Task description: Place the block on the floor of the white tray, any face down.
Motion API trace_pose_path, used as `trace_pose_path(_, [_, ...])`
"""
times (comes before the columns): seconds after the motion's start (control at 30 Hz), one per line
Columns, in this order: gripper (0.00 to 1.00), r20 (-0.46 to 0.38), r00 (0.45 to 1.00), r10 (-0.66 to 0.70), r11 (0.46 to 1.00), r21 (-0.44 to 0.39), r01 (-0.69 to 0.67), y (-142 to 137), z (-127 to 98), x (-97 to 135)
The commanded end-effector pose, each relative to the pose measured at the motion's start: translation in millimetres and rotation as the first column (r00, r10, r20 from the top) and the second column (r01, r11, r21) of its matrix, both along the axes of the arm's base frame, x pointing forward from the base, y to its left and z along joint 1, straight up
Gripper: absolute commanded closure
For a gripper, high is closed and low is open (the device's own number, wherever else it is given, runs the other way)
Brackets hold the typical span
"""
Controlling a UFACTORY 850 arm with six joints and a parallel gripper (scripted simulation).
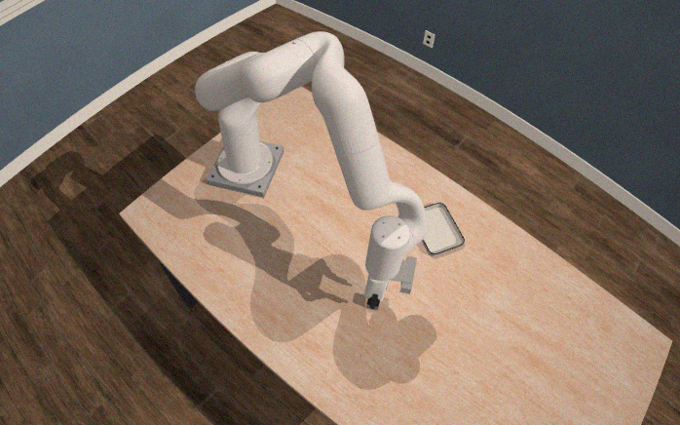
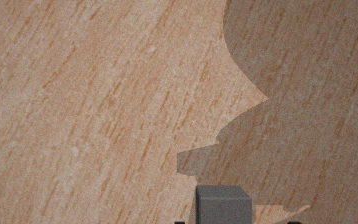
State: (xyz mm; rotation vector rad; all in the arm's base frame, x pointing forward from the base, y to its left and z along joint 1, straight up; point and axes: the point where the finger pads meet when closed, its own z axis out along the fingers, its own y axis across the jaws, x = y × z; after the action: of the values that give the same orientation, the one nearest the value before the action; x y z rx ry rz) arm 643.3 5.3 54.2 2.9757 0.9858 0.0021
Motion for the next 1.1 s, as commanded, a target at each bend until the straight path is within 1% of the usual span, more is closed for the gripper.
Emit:
trace_pose_path(0.0, [0.45,0.001,1.000,0.000,1.000,0.000,0.000,0.0,-0.1,0.9])
trace_pose_path(0.3, [0.45,0.000,1.000,0.001,1.000,0.002,-0.001,0.2,-6.0,1.0])
trace_pose_path(0.73, [0.45,0.000,1.000,0.001,1.000,0.002,-0.001,0.7,-21.3,1.5])
trace_pose_path(1.07, [0.45,0.000,1.000,0.001,1.000,0.002,-0.001,0.8,-23.9,1.5])
